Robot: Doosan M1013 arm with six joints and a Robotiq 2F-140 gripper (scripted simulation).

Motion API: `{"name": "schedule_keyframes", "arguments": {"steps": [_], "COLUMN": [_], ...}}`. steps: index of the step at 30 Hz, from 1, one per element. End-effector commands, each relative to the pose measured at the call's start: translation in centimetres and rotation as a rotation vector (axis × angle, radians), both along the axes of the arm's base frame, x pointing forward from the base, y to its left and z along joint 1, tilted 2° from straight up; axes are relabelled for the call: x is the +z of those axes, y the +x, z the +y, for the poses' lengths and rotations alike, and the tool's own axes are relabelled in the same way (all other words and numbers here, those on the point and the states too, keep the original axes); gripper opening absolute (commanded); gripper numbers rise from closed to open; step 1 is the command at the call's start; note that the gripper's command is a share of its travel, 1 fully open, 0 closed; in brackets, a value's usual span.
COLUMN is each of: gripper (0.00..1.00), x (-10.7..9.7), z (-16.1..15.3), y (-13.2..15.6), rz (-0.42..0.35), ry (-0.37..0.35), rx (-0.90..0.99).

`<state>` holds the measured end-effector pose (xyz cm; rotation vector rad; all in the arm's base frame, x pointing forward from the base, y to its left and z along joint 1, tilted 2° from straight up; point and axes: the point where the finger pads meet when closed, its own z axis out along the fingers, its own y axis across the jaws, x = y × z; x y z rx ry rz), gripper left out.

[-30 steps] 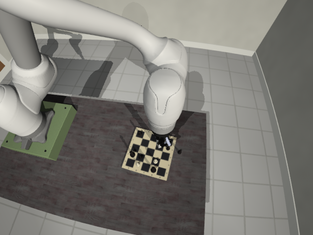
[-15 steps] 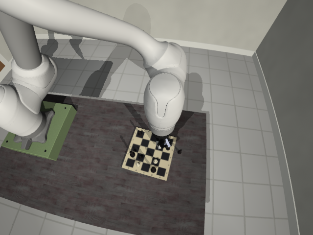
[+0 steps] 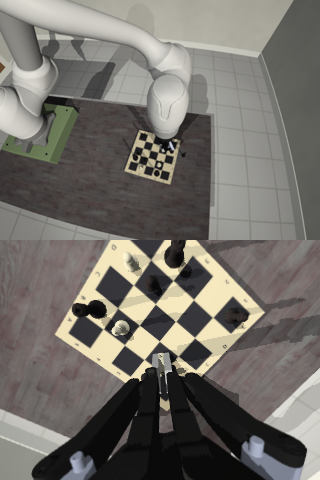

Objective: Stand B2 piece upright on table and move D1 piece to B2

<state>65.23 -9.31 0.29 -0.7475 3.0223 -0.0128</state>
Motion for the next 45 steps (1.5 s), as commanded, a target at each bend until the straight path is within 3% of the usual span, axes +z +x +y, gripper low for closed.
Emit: {"name": "schedule_keyframes", "arguments": {"steps": [1,45], "gripper": [0.00,0.00], "x": [0.01,-0.37], "z": [0.00,0.00], "y": [0.00,0.01], "rz": [0.000,0.000], "ry": [0.000,0.000], "rx": [0.000,0.000]}}
